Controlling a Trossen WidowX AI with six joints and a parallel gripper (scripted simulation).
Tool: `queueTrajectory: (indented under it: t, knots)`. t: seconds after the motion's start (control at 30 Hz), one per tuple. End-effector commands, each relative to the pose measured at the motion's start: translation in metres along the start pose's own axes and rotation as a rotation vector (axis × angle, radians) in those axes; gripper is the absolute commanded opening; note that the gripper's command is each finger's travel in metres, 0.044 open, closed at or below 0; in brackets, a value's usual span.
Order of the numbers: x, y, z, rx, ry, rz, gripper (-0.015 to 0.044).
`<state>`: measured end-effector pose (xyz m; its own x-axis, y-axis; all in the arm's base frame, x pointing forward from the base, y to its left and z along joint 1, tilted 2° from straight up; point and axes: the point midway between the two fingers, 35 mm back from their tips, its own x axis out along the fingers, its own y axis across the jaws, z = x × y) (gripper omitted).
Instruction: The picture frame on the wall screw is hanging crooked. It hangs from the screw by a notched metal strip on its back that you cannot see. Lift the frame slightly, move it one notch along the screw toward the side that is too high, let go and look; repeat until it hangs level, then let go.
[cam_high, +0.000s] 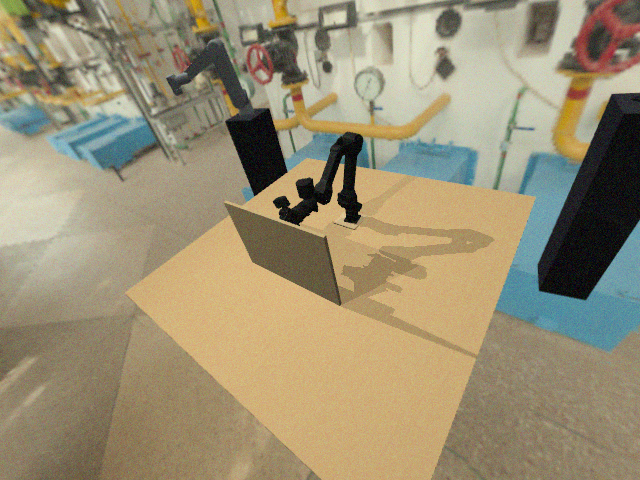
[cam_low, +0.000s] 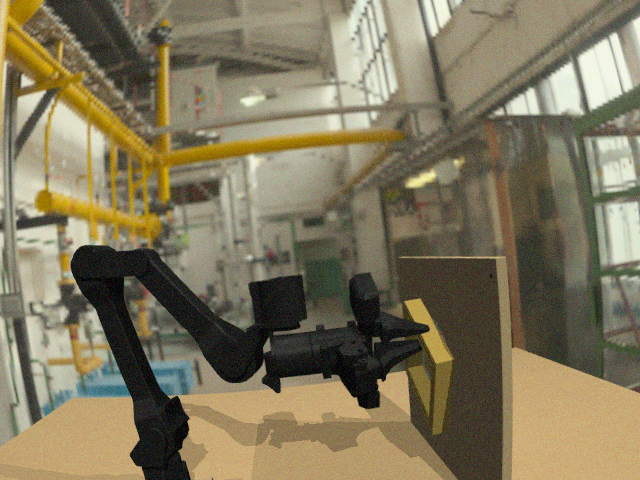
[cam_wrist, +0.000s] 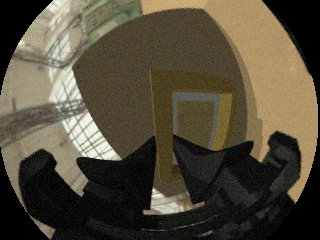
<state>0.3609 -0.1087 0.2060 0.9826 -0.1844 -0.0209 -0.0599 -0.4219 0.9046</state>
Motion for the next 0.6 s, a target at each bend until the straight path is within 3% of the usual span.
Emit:
queueTrajectory:
  t: [0.0, 0.57]
  knots:
    - [0.0002, 0.0008, 0.0004, 0.002, -0.003, 0.003, 0.0]
    - [0.0, 0.0041, -0.0001, 0.002, -0.003, 0.003, 0.0]
